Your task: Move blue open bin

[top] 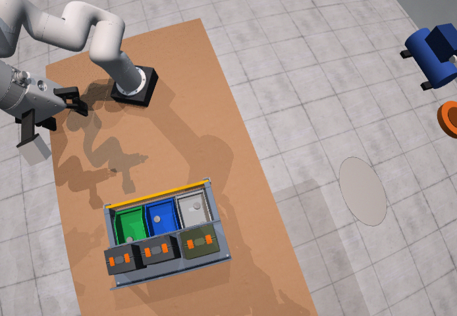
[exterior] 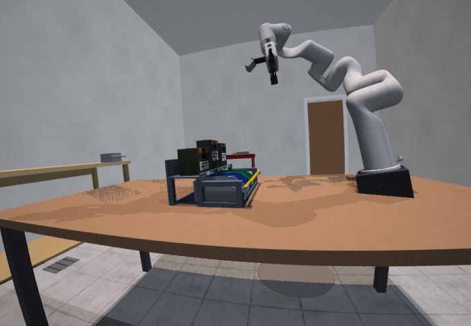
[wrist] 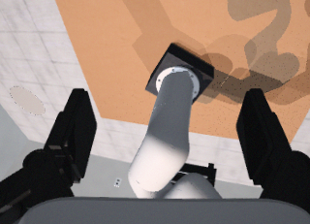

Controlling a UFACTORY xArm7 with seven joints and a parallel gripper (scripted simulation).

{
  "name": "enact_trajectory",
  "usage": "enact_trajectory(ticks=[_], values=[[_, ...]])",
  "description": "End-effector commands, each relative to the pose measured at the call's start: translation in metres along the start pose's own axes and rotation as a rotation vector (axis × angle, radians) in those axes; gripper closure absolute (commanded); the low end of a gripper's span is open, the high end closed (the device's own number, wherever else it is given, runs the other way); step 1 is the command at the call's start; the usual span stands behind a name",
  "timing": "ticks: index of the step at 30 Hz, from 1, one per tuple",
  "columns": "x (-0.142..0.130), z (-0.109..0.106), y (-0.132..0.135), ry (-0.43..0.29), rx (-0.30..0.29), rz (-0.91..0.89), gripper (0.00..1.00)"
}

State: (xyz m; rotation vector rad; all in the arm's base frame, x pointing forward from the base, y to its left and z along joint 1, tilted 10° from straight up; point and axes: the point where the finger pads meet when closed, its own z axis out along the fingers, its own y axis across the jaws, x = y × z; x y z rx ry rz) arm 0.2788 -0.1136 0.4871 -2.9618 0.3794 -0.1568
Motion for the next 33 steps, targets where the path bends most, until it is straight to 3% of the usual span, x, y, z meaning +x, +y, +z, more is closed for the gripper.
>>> enact_trajectory(ticks=[1,2,14,19,31,33], values=[[0.001,0.006,-0.041,-0.022,0.01,-0.144,0.0],[0.002,0.008,-0.051,-0.028,0.013,-0.183,0.0],[0.002,0.008,-0.051,-0.028,0.013,-0.183,0.0],[0.02,0.054,-0.044,0.015,-0.008,0.076,0.0],[0.02,0.054,-0.044,0.015,-0.008,0.076,0.0],[0.026,0.071,-0.042,0.028,-0.016,0.172,0.0]])
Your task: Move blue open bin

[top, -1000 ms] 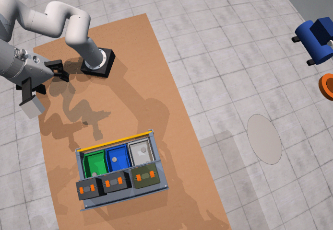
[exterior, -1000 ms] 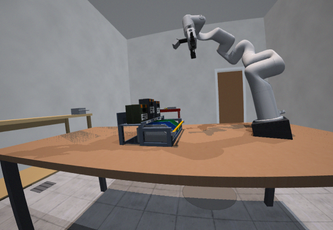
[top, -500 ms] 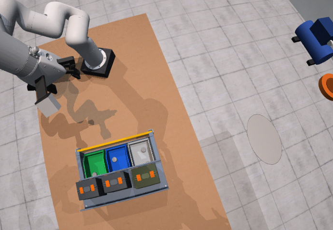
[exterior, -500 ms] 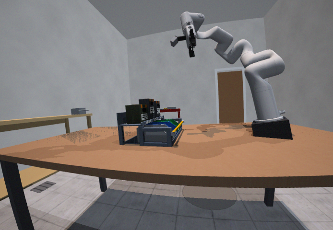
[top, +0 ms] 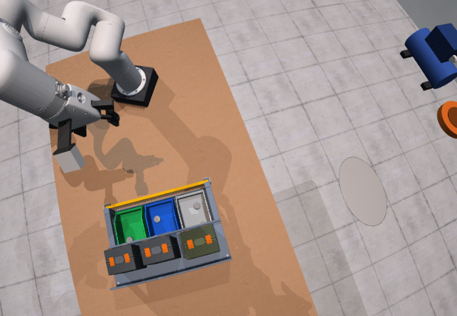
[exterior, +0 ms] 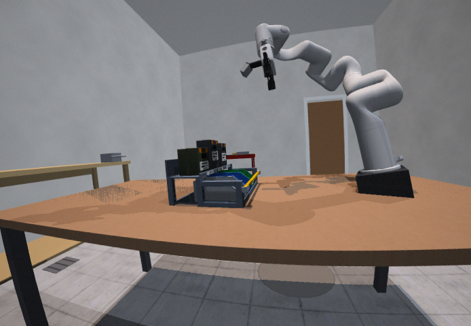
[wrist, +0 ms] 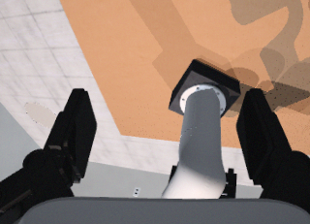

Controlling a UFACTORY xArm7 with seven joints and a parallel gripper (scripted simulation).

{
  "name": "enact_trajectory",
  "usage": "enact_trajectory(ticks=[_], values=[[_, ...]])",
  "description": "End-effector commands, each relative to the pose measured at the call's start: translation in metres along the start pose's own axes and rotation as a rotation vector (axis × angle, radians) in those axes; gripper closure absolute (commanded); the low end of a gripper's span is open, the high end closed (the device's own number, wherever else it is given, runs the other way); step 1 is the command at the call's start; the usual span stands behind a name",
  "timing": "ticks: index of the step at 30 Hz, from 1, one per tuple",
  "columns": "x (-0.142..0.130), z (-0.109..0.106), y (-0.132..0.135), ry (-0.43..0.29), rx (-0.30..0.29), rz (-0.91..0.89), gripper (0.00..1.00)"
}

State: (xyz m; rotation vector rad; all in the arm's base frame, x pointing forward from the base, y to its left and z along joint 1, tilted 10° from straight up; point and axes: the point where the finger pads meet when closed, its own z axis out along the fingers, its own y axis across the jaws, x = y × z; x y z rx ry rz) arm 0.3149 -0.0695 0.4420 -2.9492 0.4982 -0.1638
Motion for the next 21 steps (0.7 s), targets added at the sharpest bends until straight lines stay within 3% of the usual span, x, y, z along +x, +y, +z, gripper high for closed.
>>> enact_trajectory(ticks=[1,3,15,20,21], values=[[0.01,0.026,0.002,0.025,-0.012,0.145,0.0],[0.017,0.044,0.004,0.042,-0.021,0.247,0.0],[0.017,0.044,0.004,0.042,-0.021,0.247,0.0],[0.035,0.09,0.008,0.081,-0.042,0.497,0.0],[0.035,0.09,0.008,0.081,-0.042,0.497,0.0]])
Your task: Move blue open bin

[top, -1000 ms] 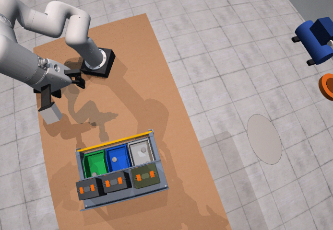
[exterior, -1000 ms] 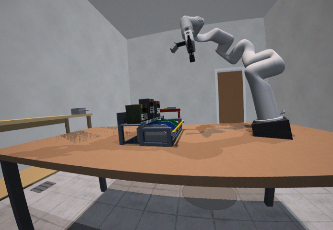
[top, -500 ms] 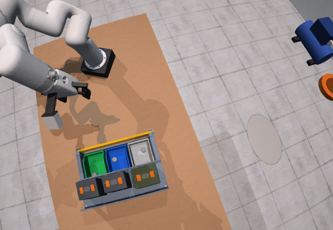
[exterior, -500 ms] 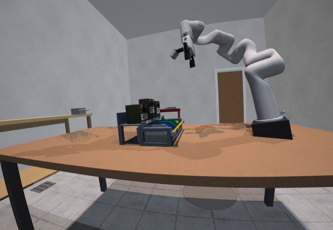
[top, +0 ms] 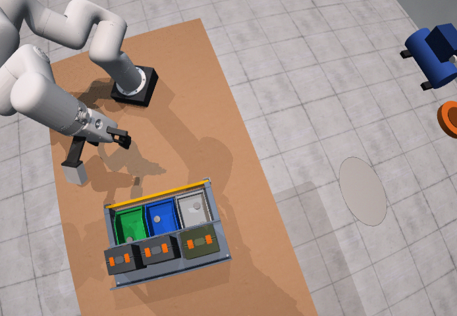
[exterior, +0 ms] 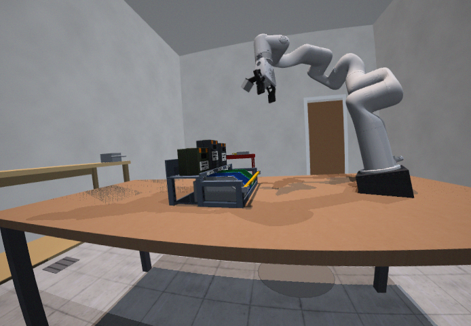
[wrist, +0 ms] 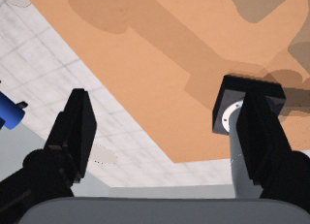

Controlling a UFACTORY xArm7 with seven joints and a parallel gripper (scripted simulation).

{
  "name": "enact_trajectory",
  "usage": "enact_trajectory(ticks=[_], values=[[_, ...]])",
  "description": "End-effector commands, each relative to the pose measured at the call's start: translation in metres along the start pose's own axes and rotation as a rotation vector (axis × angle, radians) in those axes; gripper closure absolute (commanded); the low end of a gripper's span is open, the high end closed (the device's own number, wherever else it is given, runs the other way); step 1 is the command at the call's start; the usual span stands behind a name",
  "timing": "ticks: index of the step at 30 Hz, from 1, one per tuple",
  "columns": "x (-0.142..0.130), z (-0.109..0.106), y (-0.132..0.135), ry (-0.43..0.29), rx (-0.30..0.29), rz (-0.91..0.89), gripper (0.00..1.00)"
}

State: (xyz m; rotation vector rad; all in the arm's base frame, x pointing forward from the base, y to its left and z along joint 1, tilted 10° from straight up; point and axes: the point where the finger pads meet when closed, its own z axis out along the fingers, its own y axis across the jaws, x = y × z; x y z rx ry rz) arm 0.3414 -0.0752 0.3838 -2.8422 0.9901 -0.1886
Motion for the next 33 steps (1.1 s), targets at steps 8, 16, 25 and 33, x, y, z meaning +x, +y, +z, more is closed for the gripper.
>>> enact_trajectory(ticks=[8,16,25,33], values=[[0.011,0.03,-0.003,0.034,-0.011,0.166,0.0],[0.027,0.076,-0.005,0.073,-0.031,0.416,0.0],[0.027,0.076,-0.005,0.073,-0.031,0.416,0.0],[0.042,0.122,-0.008,0.114,-0.051,0.666,0.0]])
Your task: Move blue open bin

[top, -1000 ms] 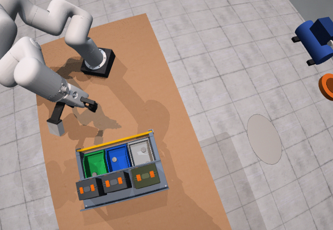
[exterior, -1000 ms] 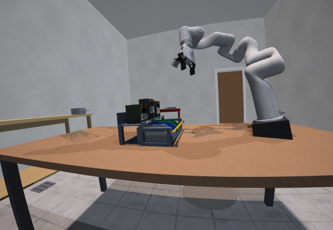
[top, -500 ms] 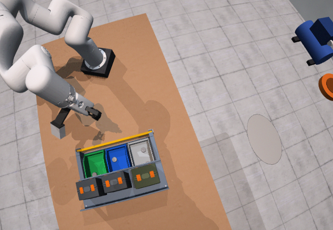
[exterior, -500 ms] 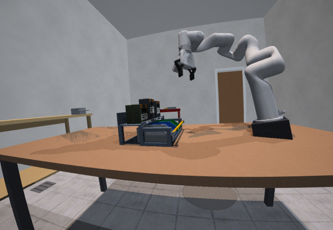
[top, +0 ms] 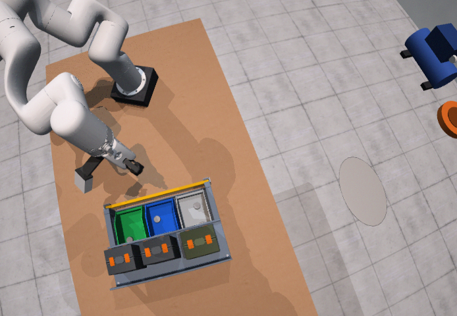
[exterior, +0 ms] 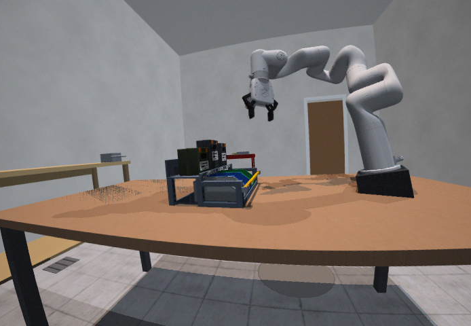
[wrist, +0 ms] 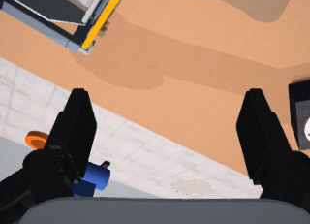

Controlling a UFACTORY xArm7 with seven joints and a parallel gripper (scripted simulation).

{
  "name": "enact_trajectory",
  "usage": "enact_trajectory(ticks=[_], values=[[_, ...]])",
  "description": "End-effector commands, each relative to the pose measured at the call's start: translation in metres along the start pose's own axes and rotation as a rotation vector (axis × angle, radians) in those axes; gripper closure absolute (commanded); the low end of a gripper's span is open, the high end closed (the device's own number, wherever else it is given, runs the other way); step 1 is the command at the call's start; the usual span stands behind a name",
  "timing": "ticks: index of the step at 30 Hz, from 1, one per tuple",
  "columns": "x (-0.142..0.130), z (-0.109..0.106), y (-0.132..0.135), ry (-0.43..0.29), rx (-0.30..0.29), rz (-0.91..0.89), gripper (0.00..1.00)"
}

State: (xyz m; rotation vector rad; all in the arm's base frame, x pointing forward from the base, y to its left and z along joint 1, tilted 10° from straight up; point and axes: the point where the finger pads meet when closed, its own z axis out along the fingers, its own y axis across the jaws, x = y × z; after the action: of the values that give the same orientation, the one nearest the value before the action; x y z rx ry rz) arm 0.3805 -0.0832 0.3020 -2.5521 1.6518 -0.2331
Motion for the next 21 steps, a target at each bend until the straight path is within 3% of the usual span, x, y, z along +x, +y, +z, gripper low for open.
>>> enact_trajectory(ticks=[1,12,17,21], values=[[0.007,0.037,-0.009,0.036,-0.014,0.195,0.0],[0.007,0.037,-0.009,0.036,-0.014,0.195,0.0],[0.016,0.083,-0.019,0.077,-0.034,0.444,0.0],[0.016,0.083,-0.019,0.077,-0.034,0.444,0.0]])
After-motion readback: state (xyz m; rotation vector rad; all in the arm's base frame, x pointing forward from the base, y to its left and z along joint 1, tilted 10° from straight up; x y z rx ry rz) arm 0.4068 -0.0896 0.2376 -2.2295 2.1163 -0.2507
